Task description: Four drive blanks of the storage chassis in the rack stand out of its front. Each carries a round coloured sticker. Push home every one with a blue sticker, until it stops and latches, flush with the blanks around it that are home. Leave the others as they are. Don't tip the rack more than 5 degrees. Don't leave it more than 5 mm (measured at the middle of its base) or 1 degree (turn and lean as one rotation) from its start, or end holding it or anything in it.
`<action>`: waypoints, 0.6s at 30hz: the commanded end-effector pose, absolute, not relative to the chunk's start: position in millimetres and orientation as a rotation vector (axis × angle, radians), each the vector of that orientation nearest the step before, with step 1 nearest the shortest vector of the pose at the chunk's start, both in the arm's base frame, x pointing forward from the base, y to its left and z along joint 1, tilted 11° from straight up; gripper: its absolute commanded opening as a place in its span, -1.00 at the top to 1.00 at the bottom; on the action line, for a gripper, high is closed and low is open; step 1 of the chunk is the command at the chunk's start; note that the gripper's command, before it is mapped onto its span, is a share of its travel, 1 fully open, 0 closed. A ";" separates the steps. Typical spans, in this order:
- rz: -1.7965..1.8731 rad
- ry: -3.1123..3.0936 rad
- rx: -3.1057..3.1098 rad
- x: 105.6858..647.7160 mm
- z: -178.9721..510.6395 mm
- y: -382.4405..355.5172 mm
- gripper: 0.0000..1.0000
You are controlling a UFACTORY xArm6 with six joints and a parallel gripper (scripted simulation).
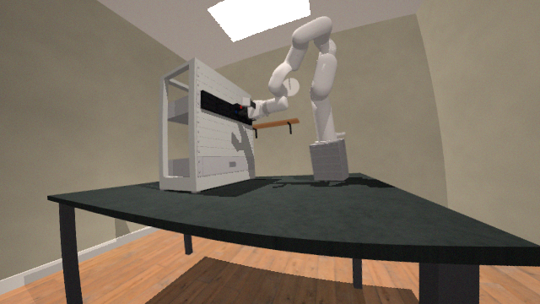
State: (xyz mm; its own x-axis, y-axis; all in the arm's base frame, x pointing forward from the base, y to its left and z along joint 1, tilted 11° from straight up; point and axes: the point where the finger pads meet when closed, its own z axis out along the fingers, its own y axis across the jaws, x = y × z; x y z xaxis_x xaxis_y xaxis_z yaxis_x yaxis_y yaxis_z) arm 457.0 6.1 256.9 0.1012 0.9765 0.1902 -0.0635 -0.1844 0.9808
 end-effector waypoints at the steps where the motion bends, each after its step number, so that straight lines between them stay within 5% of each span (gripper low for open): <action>1: 1.291 0.992 1.351 458.6 258.8 6.0 1.00; 18: 1.291 0.992 1.351 461.5 259.1 5.5 1.00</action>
State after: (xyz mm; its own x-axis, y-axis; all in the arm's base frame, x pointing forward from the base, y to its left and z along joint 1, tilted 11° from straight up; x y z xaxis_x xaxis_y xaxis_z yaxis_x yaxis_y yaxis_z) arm 460.3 5.7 257.1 0.1009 0.9766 0.1901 -0.0629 -0.1844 0.9808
